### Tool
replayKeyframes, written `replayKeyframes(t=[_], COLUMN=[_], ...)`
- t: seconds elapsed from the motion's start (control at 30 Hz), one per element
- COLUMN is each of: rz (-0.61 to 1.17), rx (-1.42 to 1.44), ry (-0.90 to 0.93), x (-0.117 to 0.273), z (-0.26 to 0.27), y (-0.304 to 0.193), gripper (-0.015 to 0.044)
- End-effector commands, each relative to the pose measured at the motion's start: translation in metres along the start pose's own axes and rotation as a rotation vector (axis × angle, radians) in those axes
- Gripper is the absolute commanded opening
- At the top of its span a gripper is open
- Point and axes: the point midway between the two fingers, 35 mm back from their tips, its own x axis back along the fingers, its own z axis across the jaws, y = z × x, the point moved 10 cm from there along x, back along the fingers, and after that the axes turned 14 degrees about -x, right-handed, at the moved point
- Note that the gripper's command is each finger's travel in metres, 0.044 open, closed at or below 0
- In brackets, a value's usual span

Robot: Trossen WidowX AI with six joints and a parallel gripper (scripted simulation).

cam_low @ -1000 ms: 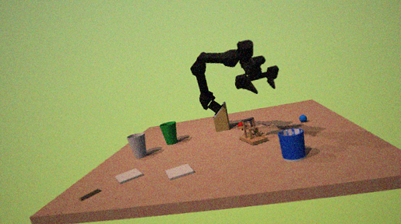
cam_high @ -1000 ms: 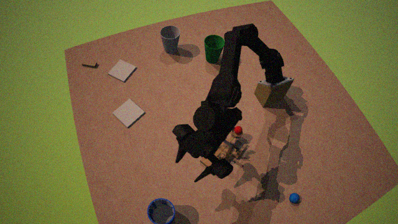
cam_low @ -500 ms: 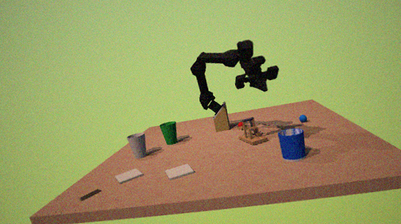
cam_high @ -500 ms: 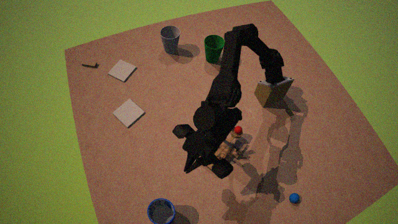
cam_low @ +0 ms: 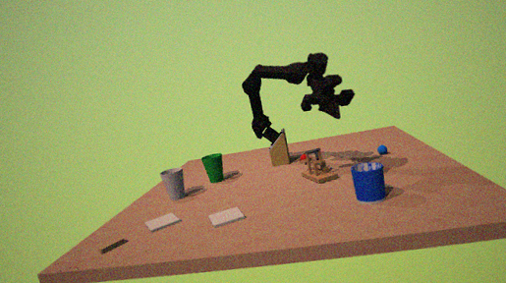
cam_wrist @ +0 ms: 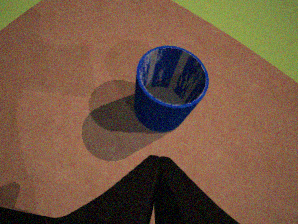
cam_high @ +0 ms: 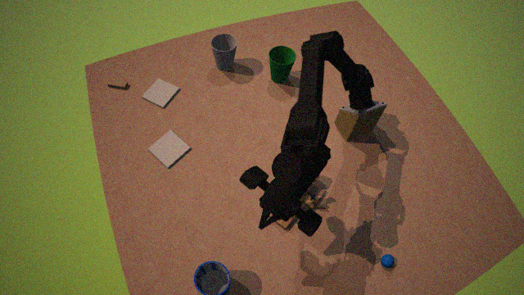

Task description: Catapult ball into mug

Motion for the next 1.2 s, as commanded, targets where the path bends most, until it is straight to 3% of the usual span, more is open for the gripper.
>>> replayKeyframes(t=[0.0,1.17], rz=[0.054,0.45], rx=[0.126,1.257], ry=[-0.012,-0.089], x=[0.0,0.04], z=[0.014,0.07], y=[-0.019,-0.162], gripper=[0.0,0.0])
